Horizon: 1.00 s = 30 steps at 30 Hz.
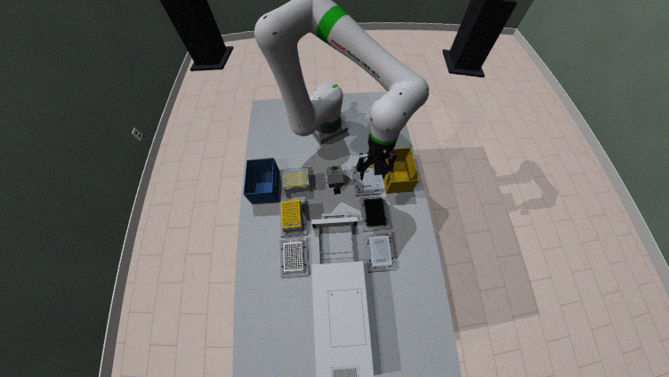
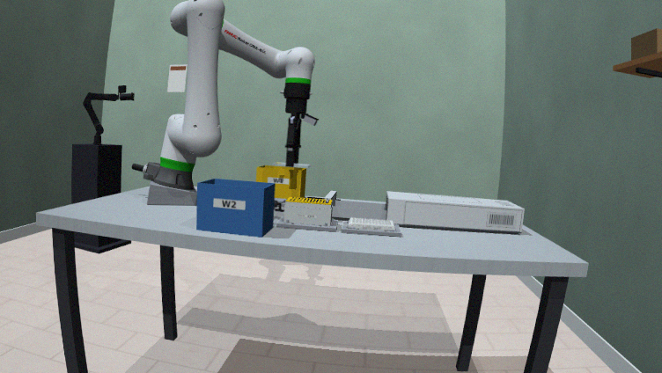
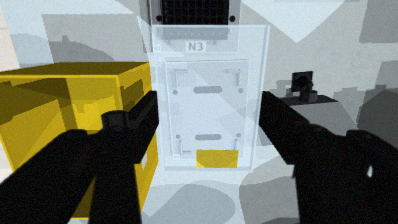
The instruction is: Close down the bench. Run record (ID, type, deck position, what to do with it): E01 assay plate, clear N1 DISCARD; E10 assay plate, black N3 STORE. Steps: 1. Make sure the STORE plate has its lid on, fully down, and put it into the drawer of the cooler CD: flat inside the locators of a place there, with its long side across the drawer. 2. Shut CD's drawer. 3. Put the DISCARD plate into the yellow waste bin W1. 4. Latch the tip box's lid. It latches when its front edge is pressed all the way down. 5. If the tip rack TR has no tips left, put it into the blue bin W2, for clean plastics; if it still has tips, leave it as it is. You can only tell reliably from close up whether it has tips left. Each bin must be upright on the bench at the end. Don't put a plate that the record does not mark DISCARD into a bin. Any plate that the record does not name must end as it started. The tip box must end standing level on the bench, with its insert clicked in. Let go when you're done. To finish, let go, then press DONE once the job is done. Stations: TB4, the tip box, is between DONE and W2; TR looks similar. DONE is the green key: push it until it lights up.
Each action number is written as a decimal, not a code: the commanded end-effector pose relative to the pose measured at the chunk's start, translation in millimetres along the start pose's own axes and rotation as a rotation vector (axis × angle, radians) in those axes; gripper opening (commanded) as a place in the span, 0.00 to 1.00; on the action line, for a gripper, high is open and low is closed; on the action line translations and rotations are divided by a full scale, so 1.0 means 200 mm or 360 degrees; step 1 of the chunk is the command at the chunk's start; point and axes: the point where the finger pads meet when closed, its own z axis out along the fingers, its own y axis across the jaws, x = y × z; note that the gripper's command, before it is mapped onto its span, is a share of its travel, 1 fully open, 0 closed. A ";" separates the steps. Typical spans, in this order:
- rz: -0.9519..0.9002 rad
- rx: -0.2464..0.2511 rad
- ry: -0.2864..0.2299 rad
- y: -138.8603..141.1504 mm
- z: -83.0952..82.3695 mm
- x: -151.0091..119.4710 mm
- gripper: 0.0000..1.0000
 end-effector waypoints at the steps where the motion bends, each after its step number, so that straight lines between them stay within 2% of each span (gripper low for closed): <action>1: 0.0000 0.0001 0.0001 0.00 0.00 0.03 0.10; 30: 0.0000 0.0001 0.0001 -0.04 0.00 0.38 0.10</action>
